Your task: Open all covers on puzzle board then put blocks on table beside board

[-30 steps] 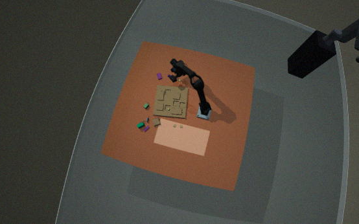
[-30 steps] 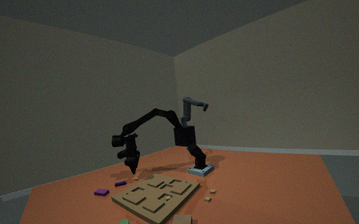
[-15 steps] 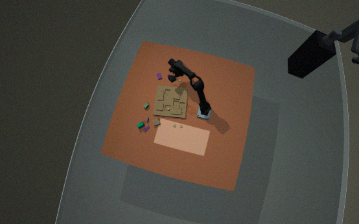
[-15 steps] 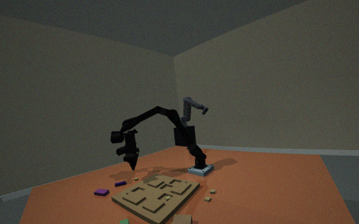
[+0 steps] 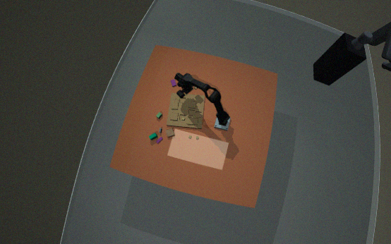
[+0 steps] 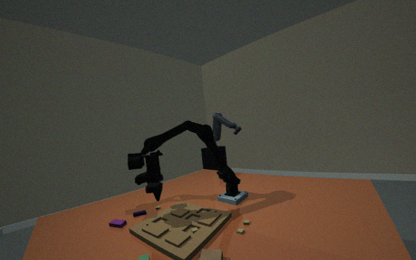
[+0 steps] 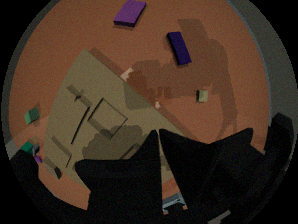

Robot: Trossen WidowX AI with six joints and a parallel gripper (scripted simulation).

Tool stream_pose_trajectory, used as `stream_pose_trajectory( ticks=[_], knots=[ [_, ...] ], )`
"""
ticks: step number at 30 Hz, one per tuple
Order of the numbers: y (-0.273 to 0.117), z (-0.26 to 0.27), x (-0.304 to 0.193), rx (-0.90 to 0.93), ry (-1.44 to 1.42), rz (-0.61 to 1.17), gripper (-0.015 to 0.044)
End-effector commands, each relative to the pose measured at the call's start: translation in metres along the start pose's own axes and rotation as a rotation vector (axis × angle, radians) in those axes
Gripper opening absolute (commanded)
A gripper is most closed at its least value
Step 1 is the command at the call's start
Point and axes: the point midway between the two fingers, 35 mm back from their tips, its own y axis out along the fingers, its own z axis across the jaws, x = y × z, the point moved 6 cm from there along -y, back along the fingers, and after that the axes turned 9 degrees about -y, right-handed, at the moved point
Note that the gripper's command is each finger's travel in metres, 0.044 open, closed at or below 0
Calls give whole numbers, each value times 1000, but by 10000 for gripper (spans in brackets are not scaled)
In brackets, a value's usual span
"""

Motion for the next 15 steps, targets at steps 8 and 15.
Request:
stream_pose_trajectory(
  ticks=[8, 15],
  knots=[
    [0, 59, -19, 2, -13, 2, 0],
    [-1, 94, -34, 10, 321, 4, 0]
  ],
)
